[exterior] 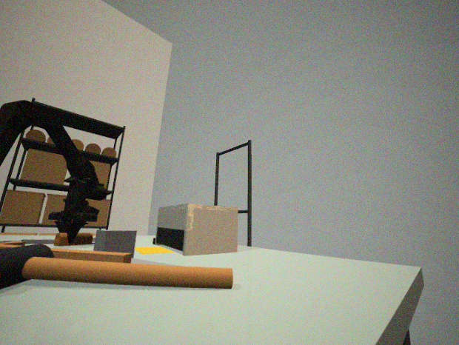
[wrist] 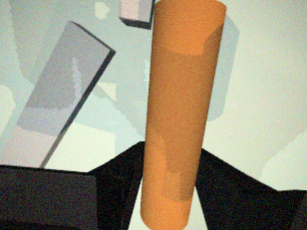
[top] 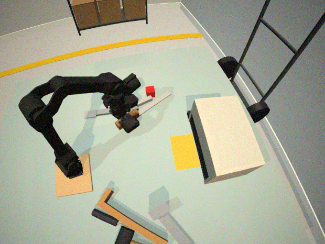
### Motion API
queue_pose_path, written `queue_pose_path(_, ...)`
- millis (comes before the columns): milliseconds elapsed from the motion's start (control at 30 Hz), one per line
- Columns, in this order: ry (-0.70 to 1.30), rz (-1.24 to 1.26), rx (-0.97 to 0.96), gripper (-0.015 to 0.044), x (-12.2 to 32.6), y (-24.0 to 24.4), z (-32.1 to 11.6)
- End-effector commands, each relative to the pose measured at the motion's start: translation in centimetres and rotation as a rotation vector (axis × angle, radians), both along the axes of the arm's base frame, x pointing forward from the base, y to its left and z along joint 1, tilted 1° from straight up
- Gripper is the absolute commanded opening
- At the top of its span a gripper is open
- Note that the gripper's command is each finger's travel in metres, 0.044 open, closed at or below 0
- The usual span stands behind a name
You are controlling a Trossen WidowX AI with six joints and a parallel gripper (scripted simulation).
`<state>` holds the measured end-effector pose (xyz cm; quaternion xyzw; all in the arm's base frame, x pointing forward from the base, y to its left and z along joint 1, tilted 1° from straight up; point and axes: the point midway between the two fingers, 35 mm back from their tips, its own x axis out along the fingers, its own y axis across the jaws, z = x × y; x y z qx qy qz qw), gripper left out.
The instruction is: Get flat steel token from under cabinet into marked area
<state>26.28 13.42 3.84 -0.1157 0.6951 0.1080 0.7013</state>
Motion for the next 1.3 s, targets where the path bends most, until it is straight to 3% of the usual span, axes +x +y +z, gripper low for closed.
queue_pose_path(0,-0.004,-0.039,0.004,0.0,0.12,0.07,0.13)
queue_pose_path(1267,-0.006,-0.337,0.008,0.0,0.14,0.06,0.13)
